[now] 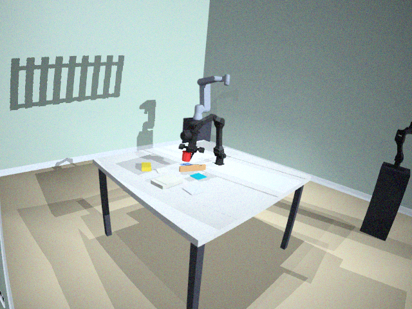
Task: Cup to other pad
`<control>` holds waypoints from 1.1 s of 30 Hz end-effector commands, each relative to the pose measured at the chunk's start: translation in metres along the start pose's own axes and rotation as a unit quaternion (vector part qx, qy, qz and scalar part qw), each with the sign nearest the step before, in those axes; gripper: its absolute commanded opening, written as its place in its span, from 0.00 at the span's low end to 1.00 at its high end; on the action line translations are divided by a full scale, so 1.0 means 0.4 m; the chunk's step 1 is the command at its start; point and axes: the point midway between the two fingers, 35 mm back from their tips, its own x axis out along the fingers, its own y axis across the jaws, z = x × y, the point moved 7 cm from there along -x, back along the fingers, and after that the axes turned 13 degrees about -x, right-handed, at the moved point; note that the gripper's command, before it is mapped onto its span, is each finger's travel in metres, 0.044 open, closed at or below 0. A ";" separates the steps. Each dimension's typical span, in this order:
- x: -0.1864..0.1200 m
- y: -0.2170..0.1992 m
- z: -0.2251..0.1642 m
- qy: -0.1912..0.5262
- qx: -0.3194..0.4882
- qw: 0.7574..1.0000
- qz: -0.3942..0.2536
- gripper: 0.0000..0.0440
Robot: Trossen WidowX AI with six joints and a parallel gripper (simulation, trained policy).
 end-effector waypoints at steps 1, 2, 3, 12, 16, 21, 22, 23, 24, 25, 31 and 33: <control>-0.005 0.007 0.029 -0.009 -0.008 1.000 -0.006 0.00; -0.005 0.010 0.037 -0.011 -0.011 1.000 -0.007 0.00; -0.005 0.013 0.045 -0.012 -0.014 1.000 -0.008 0.00; 0.001 0.049 0.116 -0.026 -0.040 0.999 -0.017 0.00; 0.006 0.069 0.147 -0.031 -0.051 0.998 -0.018 0.00; 0.016 0.095 0.184 -0.037 -0.065 0.997 -0.020 0.00; 0.018 0.101 0.191 -0.038 -0.068 0.997 -0.020 0.00; 0.020 0.107 0.199 -0.039 -0.070 0.997 -0.020 0.00; 0.023 0.113 0.206 -0.040 -0.073 0.996 -0.020 0.00; 0.026 0.119 0.212 -0.041 -0.075 0.996 -0.020 0.00; 0.048 0.156 0.247 -0.044 -0.087 0.995 -0.018 0.00; 0.059 0.167 0.254 -0.043 -0.090 0.995 -0.017 0.00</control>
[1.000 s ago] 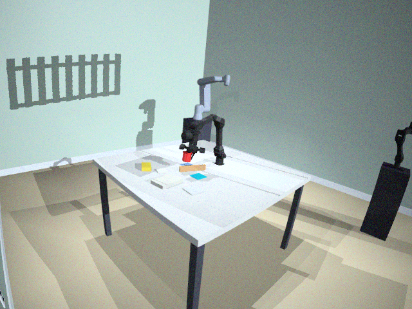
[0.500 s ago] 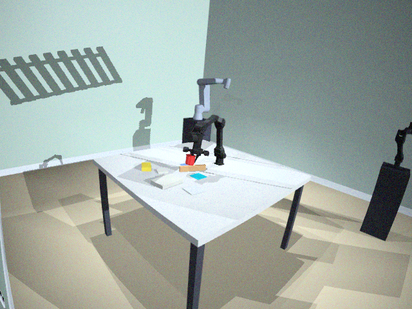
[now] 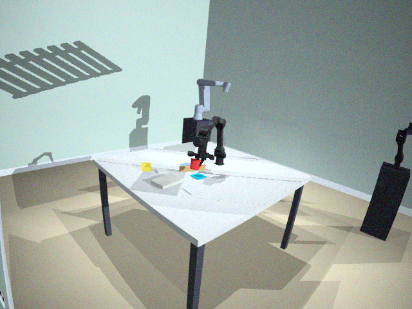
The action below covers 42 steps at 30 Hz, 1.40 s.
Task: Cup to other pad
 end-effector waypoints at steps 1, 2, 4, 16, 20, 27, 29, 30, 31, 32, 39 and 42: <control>0.029 0.022 0.008 0.007 -0.002 1.000 0.008 0.00; 0.035 0.027 0.011 0.007 -0.003 1.000 0.009 0.00; 0.048 0.036 0.014 0.009 -0.004 1.000 0.009 0.00; 0.114 0.081 0.010 0.018 -0.003 1.000 0.013 0.07; 0.116 0.083 0.011 0.009 0.000 1.000 0.009 0.15; 0.086 0.082 0.016 -0.023 0.006 1.000 -0.001 0.35; 0.077 0.085 0.013 -0.029 0.007 1.000 0.000 0.37; 0.072 0.086 0.012 -0.032 0.007 0.999 0.000 0.38; 0.067 0.087 0.010 -0.035 0.008 0.999 0.000 0.39; 0.062 0.089 0.009 -0.038 0.008 0.999 0.000 0.40; 0.021 0.095 0.001 -0.060 0.013 0.998 -0.004 0.49; 0.000 0.096 -0.002 -0.070 0.017 0.997 -0.008 0.53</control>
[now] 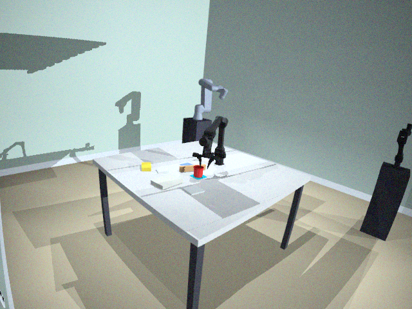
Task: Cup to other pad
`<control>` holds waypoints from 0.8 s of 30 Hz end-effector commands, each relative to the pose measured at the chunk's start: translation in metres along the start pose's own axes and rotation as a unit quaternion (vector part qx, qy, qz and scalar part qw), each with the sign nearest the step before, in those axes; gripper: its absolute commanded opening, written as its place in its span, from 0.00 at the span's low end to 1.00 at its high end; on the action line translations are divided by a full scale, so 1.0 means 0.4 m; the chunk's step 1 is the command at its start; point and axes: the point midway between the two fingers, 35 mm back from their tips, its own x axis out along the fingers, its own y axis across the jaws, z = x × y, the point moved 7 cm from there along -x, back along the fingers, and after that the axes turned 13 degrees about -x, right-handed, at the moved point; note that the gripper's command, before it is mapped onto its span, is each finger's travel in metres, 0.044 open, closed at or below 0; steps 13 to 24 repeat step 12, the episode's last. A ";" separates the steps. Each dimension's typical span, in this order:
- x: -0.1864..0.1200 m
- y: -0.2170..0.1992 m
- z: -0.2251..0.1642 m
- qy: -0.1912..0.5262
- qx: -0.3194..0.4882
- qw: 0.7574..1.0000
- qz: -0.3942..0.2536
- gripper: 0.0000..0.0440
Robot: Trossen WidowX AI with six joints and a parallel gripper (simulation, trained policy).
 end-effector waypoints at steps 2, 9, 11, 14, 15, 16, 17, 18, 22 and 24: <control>-0.022 0.005 -0.004 -0.010 0.006 1.000 -0.001 0.55; -0.080 -0.005 0.003 -0.038 0.009 0.999 -0.021 0.71; -0.095 -0.010 0.004 -0.044 0.011 0.999 -0.026 0.82; -0.103 -0.013 0.004 -0.046 0.013 0.998 -0.028 0.87; -0.103 -0.013 0.004 -0.046 0.013 0.998 -0.028 0.87; -0.103 -0.013 0.004 -0.046 0.013 0.998 -0.028 0.87; -0.103 -0.013 0.004 -0.046 0.013 0.998 -0.028 0.87; -0.103 -0.013 0.004 -0.046 0.013 0.998 -0.028 0.87; -0.103 -0.013 0.004 -0.046 0.013 0.998 -0.028 0.87; -0.103 -0.013 0.004 -0.046 0.013 0.998 -0.028 0.87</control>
